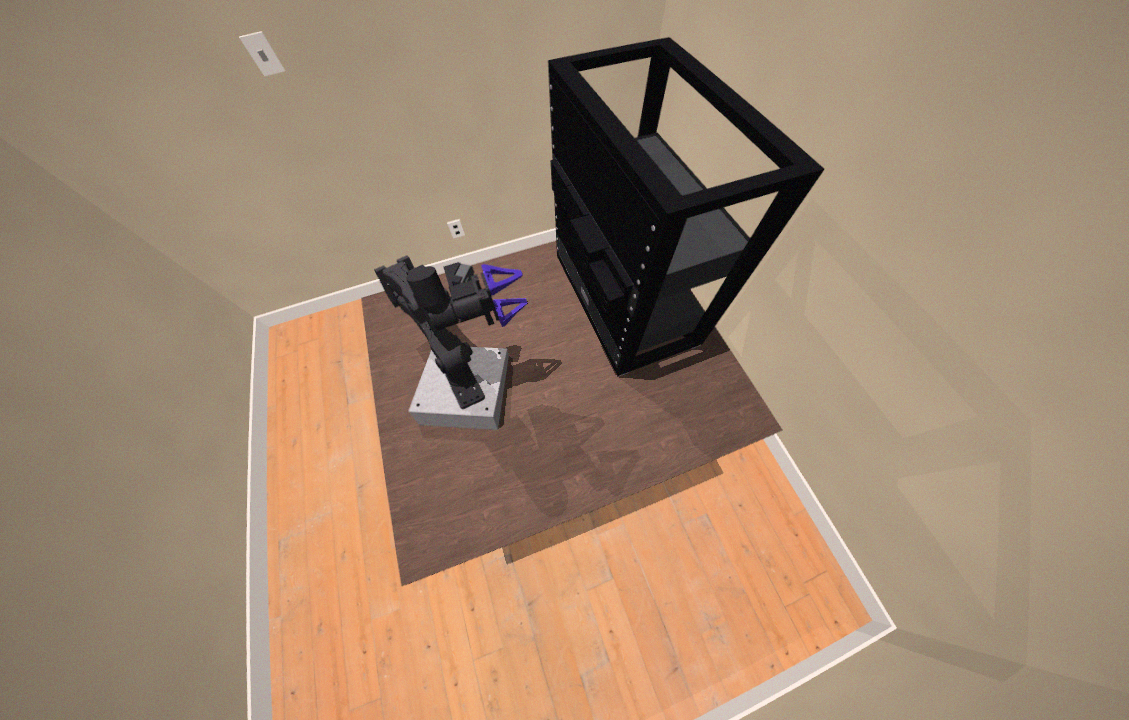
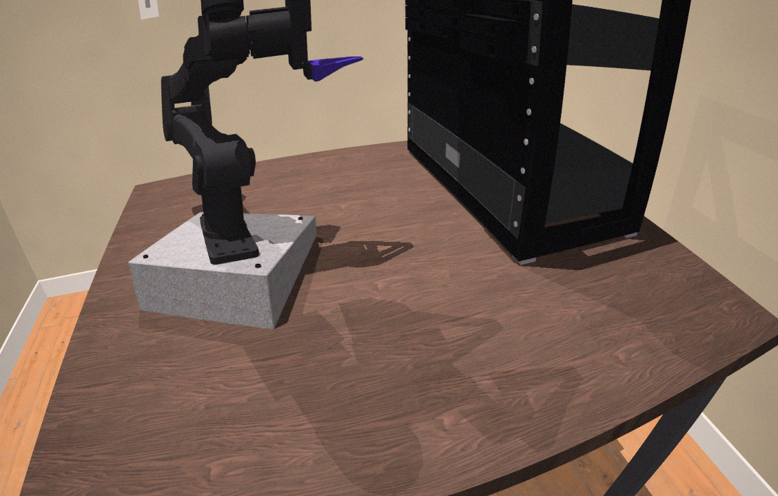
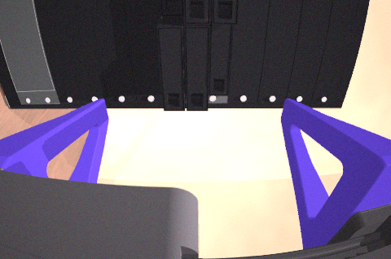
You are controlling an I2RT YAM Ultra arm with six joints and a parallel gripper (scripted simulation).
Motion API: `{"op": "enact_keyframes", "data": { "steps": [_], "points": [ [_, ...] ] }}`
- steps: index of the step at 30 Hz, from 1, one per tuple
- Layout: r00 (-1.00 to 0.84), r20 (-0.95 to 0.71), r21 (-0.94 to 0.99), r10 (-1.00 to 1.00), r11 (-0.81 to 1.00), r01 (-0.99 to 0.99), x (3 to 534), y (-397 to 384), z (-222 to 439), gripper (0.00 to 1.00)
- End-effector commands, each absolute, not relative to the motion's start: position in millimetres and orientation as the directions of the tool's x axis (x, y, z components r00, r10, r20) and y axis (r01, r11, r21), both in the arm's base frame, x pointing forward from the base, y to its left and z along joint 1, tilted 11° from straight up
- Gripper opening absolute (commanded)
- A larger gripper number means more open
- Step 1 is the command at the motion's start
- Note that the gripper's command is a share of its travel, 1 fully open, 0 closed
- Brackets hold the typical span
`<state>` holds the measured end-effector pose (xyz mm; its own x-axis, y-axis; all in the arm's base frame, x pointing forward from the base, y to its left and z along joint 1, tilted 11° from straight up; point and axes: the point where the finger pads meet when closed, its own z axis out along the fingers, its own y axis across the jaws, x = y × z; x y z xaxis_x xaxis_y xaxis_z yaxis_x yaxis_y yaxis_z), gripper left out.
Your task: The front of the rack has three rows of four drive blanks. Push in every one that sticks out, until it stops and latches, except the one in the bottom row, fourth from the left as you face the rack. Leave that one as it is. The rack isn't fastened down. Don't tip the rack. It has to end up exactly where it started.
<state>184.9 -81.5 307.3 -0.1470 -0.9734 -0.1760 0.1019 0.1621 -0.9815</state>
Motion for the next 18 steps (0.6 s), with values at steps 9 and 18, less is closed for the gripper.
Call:
{"op": "enact_keyframes", "data": {
  "steps": [9, 18],
  "points": [
    [-0.147, -0.174, -0.982, -0.974, 0.160, 0.102, 195.5, -87.3, 313.4, 1.00],
    [-0.145, -0.153, -0.984, -0.977, 0.137, 0.112, 214.8, -97.4, 318.5, 1.00]
  ]
}}
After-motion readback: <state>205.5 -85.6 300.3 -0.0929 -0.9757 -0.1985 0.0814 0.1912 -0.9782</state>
